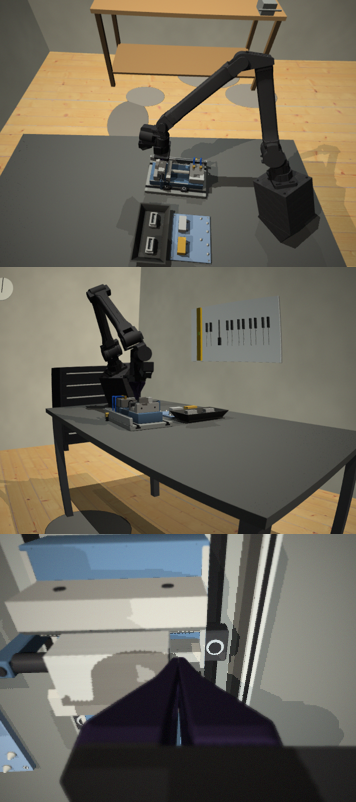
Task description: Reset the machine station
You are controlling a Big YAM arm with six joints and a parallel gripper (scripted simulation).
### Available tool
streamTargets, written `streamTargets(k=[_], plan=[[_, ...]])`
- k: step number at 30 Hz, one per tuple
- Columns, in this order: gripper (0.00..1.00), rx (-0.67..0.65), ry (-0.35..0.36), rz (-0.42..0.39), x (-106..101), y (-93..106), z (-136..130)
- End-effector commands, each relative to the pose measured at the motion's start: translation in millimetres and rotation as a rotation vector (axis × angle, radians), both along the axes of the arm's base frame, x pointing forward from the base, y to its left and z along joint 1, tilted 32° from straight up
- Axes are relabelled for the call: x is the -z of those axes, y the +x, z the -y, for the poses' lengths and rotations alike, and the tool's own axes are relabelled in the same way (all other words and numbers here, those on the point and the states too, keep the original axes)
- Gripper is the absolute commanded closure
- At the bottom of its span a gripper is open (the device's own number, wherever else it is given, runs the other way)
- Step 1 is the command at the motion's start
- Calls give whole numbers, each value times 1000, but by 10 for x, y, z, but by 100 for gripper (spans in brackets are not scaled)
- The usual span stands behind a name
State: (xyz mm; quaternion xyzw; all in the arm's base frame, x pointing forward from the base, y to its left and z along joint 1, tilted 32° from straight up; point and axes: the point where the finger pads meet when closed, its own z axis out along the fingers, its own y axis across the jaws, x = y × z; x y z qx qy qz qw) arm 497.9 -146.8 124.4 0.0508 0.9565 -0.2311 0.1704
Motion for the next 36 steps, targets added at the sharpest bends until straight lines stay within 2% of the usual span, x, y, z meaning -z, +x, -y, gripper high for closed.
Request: streamTargets(k=[1, 25, 36], plan=[[100, -26, 18, -25, 229, 22, -193], [100, -26, 18, -26, 226, 21, -186], [100, -34, 14, -35, 193, -2, -87]])
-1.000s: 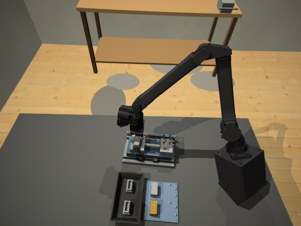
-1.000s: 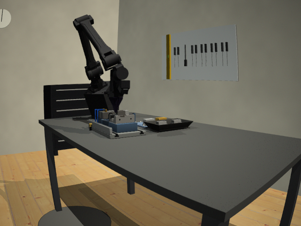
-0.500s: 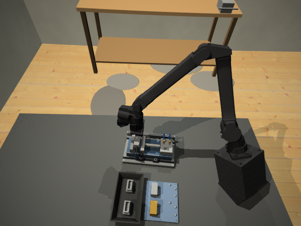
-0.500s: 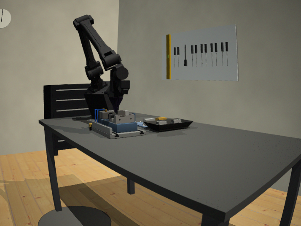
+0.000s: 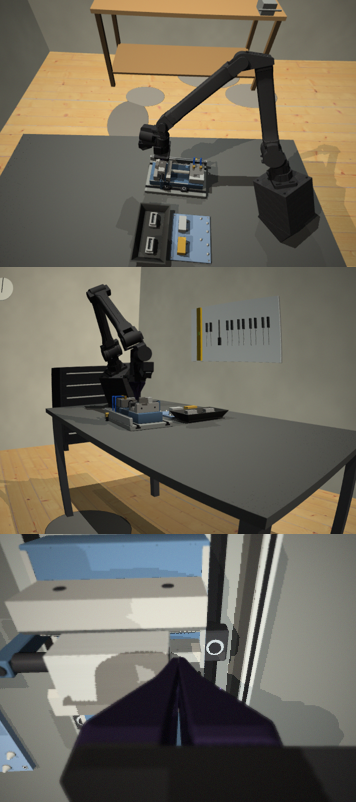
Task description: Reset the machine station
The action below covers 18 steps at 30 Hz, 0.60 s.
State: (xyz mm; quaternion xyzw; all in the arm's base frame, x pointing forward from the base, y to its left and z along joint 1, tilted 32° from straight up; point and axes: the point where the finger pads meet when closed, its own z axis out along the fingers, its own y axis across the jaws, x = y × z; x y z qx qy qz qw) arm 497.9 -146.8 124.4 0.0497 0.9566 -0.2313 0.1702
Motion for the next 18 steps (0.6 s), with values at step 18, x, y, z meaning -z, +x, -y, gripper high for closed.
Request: streamTargets(k=[18], plan=[[100, -13, 15, -50, 156, -83, 130]])
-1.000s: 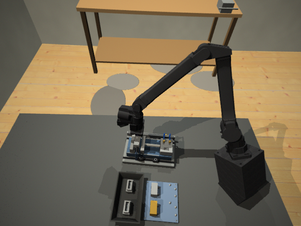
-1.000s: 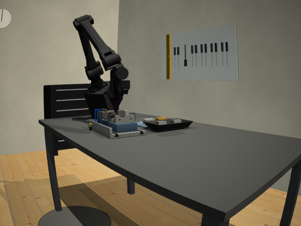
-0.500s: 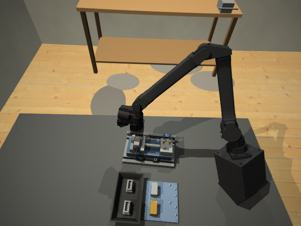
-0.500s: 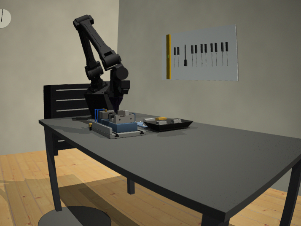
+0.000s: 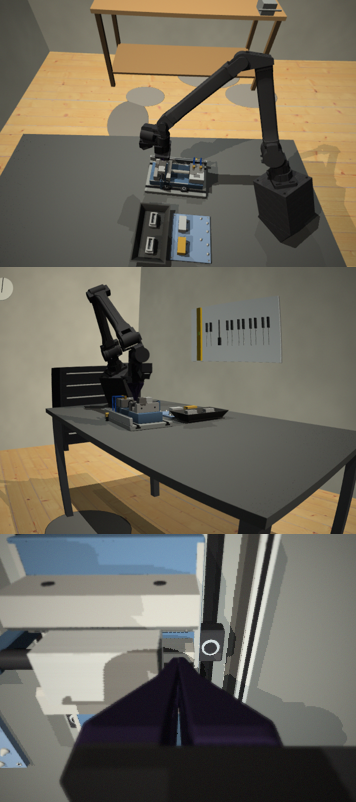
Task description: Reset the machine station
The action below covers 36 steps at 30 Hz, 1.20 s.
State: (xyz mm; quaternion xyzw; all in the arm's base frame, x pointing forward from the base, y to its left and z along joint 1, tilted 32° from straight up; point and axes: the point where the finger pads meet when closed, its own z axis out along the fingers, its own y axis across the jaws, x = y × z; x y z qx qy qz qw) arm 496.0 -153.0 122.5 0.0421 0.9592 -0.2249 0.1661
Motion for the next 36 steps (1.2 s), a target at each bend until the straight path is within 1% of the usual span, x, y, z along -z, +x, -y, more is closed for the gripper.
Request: streamTargets(k=[1, 10, 16, 25, 27, 36], plan=[[100, 2, 4, -39, 138, -65, 69], [100, 2, 4, -41, 105, -79, 42], [100, -3, 1, -12, -107, -74, -70], [100, -6, -4, 29, -516, -52, -216], [100, -6, -4, 29, -516, -52, -216], [100, -6, -4, 42, -795, -108, -340]])
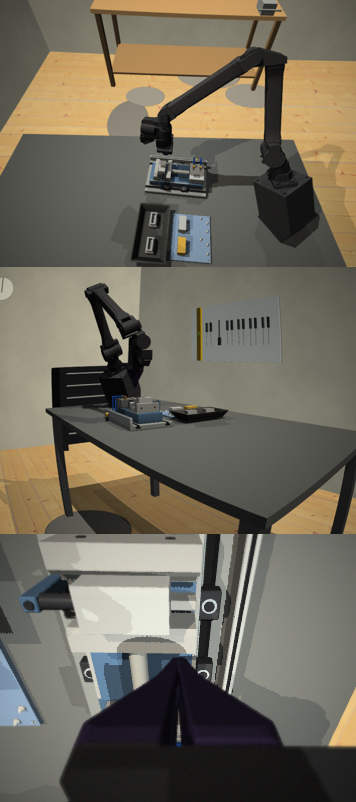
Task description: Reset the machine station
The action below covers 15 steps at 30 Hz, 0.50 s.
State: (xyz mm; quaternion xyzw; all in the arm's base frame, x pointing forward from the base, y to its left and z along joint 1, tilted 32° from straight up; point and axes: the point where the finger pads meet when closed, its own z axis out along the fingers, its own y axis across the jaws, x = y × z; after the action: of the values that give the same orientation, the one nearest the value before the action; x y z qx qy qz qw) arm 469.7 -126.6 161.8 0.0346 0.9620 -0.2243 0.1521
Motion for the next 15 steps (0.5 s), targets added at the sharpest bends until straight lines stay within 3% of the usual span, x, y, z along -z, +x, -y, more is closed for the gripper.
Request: streamTargets(k=[1, 8, 15], plan=[[100, 2, -5, 74, -424, 150, -85], [100, 4, -5, 76, -490, 130, -112], [100, 13, -2, 52, -396, 134, -75]])
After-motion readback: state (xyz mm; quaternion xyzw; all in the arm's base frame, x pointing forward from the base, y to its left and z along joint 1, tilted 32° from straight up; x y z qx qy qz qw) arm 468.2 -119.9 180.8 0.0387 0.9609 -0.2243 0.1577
